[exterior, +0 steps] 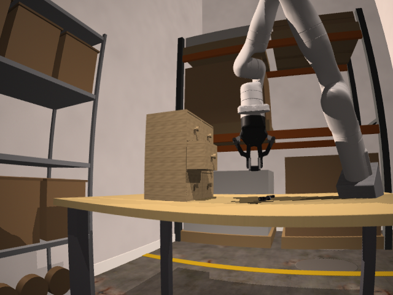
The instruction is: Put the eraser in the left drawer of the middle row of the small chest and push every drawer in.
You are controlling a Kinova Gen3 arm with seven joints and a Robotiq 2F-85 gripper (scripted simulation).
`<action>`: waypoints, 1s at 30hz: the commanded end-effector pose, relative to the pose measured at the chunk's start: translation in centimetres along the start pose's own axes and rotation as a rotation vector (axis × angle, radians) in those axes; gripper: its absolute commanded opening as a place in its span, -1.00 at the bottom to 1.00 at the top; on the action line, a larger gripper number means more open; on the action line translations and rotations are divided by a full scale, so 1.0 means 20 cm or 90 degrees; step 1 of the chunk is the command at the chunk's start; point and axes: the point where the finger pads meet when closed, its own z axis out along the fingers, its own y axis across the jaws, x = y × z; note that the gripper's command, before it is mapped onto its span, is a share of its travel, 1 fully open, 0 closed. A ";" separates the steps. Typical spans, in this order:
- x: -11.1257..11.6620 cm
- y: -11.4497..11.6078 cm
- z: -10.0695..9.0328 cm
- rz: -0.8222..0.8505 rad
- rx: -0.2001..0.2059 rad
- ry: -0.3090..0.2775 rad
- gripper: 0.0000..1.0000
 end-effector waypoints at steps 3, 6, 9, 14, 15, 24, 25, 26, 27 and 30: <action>-0.04 0.02 0.00 -0.044 0.001 0.000 -0.63; -0.08 0.03 0.00 -0.088 0.002 0.000 -0.63; -0.11 0.05 0.00 -0.137 0.002 0.000 -0.63; -0.15 0.06 0.00 -0.190 0.002 0.000 -0.63; -0.17 0.07 0.00 -0.208 0.003 0.000 -0.63; -0.30 0.11 0.00 -0.386 0.003 0.000 -0.63; -0.32 0.11 0.00 -0.407 0.003 0.000 -0.63; -0.34 0.12 0.00 -0.427 0.003 0.000 -0.63; -0.35 0.12 0.00 -0.447 0.003 0.000 -0.63; -0.37 0.13 0.00 -0.467 0.003 0.000 -0.63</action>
